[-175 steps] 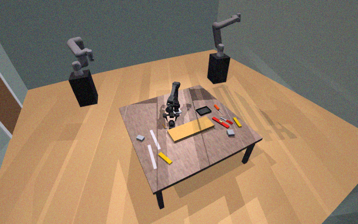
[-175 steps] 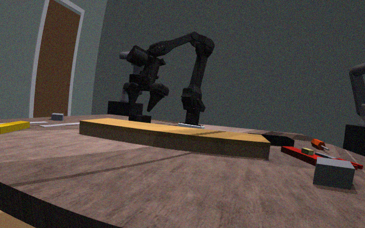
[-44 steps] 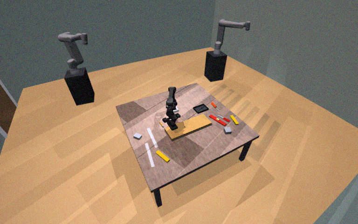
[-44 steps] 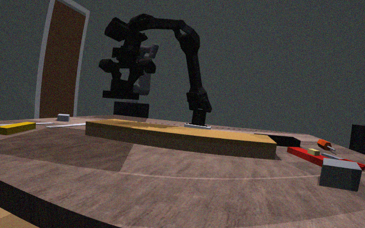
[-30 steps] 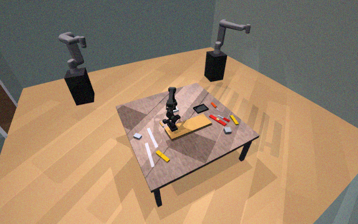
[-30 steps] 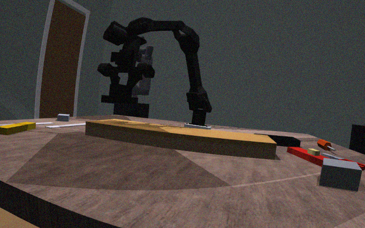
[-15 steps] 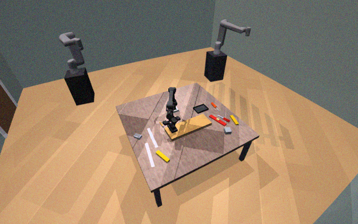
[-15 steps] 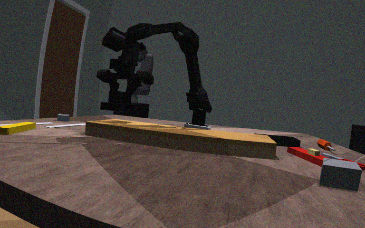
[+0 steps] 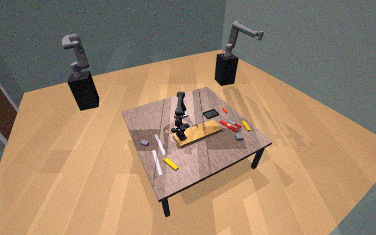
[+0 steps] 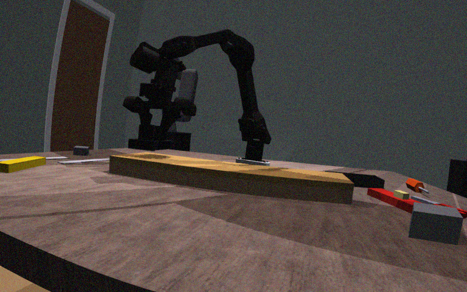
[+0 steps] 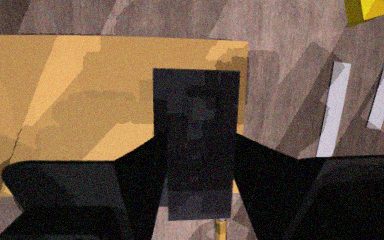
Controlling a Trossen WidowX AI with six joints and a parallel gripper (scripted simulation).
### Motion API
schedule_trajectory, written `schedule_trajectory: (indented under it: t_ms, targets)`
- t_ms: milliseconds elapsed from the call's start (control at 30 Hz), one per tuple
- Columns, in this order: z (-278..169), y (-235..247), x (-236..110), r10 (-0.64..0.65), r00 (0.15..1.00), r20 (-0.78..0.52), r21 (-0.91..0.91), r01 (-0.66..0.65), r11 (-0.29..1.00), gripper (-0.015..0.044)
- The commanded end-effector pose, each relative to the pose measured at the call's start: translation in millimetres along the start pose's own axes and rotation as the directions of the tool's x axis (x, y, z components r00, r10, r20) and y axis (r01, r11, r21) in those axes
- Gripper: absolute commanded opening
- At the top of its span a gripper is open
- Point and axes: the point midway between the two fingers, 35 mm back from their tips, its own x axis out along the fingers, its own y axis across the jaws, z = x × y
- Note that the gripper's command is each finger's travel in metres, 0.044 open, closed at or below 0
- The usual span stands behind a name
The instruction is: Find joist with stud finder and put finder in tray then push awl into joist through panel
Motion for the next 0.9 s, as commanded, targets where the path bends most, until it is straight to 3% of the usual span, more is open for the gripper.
schedule_trajectory:
  t_ms: [0,433,867]
  targets:
    - [0,0,4,0.001,1.0,0.005,-0.004,-0.001,1.0,0.0]
    - [-5,2,19,0.001,1.0,0.005,-0.004,-0.001,1.0,0.0]
    - [-5,47,19,0.005,1.0,0.005,-0.003,-0.005,1.0,0.0]
